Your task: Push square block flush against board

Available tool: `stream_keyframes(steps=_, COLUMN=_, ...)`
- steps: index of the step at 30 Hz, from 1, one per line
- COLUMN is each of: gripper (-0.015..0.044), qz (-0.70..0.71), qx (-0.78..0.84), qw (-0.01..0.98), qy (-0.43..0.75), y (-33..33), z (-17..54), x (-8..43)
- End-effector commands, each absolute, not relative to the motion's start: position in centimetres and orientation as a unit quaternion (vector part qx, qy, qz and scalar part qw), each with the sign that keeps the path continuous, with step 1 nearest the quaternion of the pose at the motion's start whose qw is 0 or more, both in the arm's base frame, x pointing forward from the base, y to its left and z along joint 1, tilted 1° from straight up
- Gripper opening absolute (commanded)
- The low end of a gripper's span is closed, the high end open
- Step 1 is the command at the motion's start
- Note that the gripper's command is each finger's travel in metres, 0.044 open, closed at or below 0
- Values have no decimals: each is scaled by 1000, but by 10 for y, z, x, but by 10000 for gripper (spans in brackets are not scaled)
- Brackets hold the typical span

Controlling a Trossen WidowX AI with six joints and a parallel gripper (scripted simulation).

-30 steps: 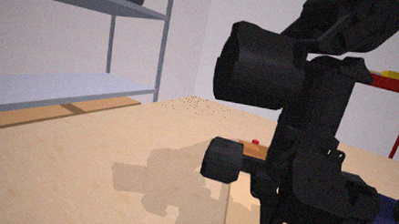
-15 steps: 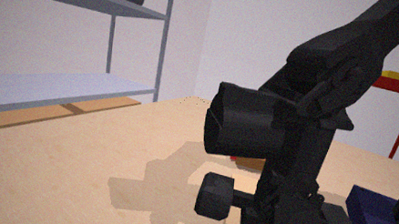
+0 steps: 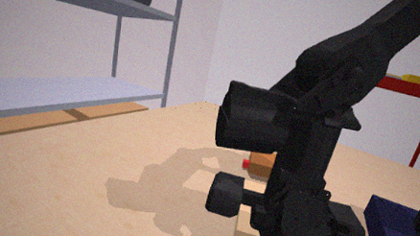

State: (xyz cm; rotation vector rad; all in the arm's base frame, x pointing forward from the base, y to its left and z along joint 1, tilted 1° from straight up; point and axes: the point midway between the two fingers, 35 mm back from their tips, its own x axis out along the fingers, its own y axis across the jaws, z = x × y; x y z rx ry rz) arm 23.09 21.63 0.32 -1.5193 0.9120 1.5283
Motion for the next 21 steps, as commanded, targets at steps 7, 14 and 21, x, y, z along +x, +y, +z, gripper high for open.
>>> stream_keyframes(steps=7, gripper=0, qz=599, qx=-600, qw=387, qy=363, y=197, z=1, x=239)
stream_keyframes(steps=14, gripper=0, qz=598, qx=-600, qw=387, qy=363, y=187, z=1, x=245)
stream_keyframes(steps=21, gripper=0, qz=598, qx=-601, qw=386, qy=364, y=176, z=1, x=250)
